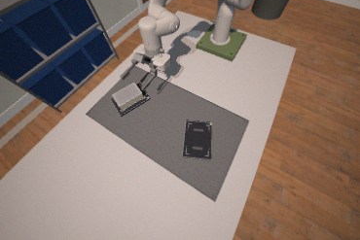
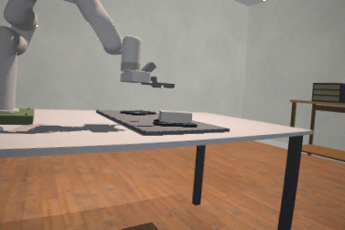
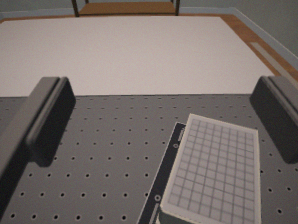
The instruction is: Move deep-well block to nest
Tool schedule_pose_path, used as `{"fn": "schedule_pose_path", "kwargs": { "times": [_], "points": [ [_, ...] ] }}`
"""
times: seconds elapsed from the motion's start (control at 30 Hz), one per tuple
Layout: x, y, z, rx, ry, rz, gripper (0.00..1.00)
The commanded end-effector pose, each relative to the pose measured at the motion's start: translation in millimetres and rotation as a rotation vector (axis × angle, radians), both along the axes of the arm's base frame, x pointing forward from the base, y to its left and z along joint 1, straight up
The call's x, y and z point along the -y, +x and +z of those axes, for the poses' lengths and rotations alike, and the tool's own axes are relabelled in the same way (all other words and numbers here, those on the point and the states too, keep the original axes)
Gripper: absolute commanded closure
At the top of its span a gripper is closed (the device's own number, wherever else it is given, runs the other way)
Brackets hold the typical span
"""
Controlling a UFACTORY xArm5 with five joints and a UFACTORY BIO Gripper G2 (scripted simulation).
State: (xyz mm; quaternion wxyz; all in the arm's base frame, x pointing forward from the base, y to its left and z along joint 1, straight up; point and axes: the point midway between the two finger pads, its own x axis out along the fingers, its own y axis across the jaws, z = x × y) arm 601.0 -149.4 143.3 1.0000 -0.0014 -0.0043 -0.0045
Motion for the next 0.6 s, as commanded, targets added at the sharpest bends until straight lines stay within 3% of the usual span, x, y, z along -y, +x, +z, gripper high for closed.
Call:
{"fn": "schedule_pose_path", "kwargs": {
  "times": [0.0,0.57],
  "points": [
    [-18,-8.8,17.9,0.003,-0.001,0.006,0.63],
    [-71,-34.8,63.7,0.003,-0.001,0.006,0.63]
  ]
}}
